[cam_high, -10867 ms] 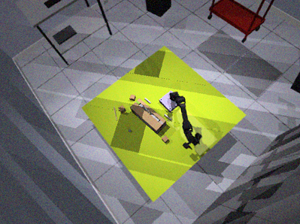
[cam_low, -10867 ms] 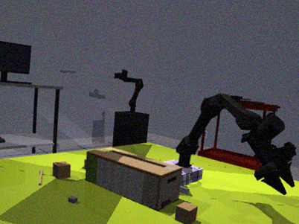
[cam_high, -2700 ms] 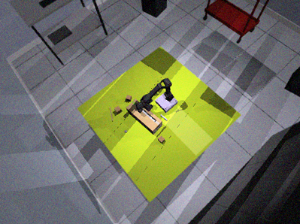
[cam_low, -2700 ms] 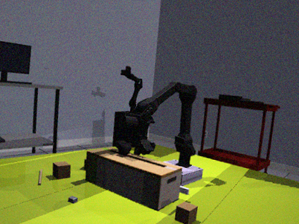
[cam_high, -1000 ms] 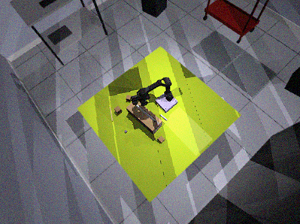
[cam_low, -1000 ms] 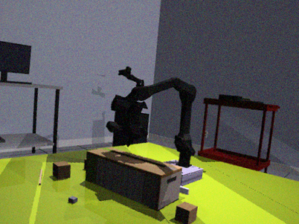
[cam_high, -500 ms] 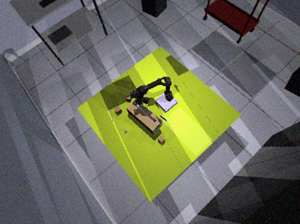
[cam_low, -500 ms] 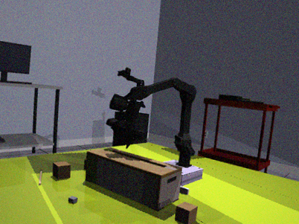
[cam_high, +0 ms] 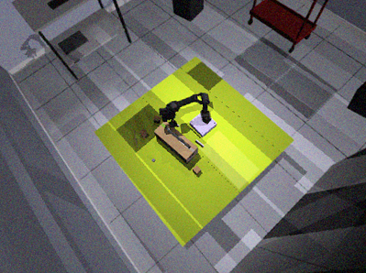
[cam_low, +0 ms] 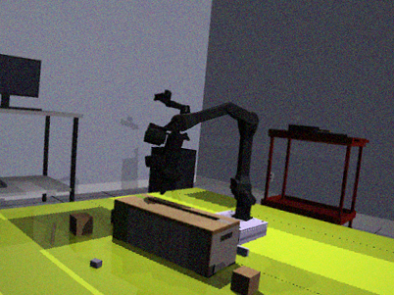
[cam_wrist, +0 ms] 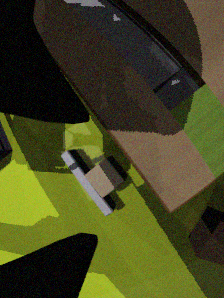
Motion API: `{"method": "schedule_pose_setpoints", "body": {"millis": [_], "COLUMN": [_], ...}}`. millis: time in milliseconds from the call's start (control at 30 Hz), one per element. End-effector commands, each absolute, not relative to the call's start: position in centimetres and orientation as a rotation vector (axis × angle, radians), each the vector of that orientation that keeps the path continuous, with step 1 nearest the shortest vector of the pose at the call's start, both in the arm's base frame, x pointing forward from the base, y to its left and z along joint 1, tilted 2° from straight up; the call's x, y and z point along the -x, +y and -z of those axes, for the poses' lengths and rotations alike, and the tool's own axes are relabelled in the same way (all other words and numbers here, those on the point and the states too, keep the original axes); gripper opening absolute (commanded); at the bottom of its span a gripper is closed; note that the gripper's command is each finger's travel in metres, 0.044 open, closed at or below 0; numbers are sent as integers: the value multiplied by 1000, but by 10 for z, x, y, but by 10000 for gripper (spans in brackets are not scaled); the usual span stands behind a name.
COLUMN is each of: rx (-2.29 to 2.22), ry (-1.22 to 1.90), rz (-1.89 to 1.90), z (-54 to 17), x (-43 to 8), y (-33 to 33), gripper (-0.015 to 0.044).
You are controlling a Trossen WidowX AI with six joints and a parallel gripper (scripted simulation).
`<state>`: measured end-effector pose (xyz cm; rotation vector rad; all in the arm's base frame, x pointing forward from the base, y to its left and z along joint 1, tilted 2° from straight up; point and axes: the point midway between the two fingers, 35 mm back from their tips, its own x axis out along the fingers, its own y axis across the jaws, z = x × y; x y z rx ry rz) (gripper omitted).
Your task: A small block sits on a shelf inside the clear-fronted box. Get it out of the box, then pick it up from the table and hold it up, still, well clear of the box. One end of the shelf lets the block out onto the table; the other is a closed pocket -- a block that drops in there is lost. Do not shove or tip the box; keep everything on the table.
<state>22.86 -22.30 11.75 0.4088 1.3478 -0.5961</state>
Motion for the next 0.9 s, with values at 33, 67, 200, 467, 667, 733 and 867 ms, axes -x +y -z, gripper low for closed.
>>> {"method": "schedule_pose_setpoints", "body": {"millis": [33, 67, 200, 467, 667, 733, 867], "rx": [-1305, -1356, -1560, -1968, -2262, -2362, -2547], "ry": [917, 890, 775, 513, 288, 205, 33], "rz": [1116, 1144, 1250, 1443, 1575, 1613, 1691], "z": [-128, -128, -128, -131, -132, -133, -135], "x": [-220, -220, -218, -213, -210, -209, -207], "y": [-229, -230, -231, -233, -235, -235, -236], "gripper": [285, 285, 285, 285, 285, 285, 285]}}
